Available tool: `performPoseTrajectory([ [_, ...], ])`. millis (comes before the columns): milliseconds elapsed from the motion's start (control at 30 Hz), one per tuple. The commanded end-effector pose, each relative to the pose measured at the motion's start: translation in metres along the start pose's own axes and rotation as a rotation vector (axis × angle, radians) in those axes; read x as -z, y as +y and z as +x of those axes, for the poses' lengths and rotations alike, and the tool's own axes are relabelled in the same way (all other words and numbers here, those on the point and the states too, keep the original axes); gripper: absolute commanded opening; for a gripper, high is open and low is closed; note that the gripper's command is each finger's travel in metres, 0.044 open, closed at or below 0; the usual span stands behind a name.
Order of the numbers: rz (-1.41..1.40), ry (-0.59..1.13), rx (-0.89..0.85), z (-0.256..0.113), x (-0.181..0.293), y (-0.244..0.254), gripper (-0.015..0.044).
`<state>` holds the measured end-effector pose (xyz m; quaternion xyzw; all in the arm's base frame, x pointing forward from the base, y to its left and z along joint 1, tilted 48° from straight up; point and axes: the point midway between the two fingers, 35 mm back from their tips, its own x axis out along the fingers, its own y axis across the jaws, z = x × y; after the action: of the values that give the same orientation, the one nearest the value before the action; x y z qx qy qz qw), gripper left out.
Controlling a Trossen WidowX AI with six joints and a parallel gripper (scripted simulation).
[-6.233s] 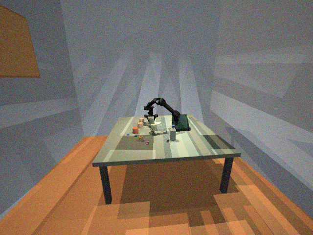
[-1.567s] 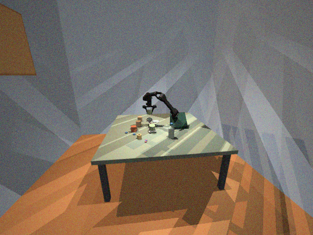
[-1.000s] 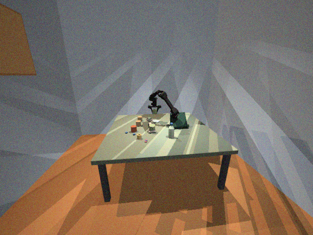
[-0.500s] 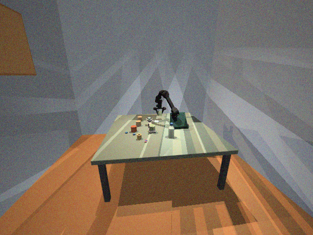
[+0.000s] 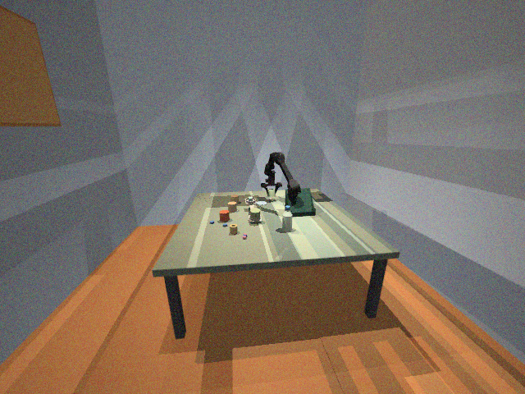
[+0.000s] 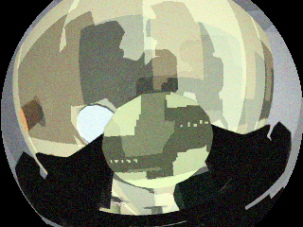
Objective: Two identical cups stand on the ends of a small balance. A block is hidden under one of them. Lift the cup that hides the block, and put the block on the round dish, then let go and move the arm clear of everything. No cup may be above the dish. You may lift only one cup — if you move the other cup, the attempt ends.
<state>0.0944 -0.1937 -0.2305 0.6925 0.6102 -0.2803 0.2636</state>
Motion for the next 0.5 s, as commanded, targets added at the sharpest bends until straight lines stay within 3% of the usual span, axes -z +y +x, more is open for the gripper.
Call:
performPoseTrajectory([
  [0,0.002,0.02,0.006,0.025,0.004,-0.003,0.0],
  [467,0.002,0.021,0.006,0.04,0.005,-0.003,0.0],
])
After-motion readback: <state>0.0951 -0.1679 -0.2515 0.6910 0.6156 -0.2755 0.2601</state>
